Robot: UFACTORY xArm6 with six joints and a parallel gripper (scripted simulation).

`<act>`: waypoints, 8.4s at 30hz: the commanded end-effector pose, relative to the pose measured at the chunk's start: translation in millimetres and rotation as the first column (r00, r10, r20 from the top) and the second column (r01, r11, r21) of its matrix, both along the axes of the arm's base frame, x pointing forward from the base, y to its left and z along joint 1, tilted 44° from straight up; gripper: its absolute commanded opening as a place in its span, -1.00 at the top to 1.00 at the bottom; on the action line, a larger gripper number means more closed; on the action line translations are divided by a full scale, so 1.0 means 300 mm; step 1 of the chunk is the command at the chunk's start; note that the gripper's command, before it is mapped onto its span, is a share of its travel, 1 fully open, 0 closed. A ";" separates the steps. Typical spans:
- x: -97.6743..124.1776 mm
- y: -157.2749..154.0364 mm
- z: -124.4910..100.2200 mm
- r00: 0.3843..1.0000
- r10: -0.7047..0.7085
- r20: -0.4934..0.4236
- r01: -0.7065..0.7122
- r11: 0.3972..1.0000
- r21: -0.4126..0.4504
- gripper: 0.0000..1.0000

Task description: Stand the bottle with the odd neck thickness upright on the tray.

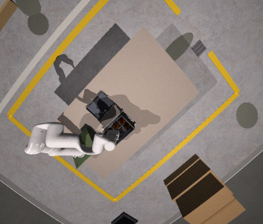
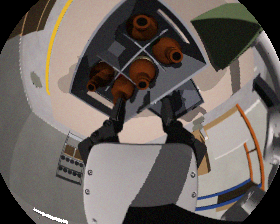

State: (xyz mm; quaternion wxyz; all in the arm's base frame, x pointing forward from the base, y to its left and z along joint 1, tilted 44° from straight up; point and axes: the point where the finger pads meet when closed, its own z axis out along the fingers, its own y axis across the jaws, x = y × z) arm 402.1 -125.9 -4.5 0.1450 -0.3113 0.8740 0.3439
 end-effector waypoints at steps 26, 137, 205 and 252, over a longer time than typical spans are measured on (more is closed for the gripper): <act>0.007 0.058 -0.062 1.000 -0.001 0.003 0.001 1.000 -0.003 -0.30; 0.018 0.158 -0.168 1.000 -0.001 0.003 0.001 1.000 -0.003 -0.30; 0.019 0.186 -0.198 1.000 -0.001 0.003 0.001 1.000 -0.003 1.00; 0.019 0.186 -0.198 1.000 -0.001 0.003 0.001 1.000 -0.003 -0.30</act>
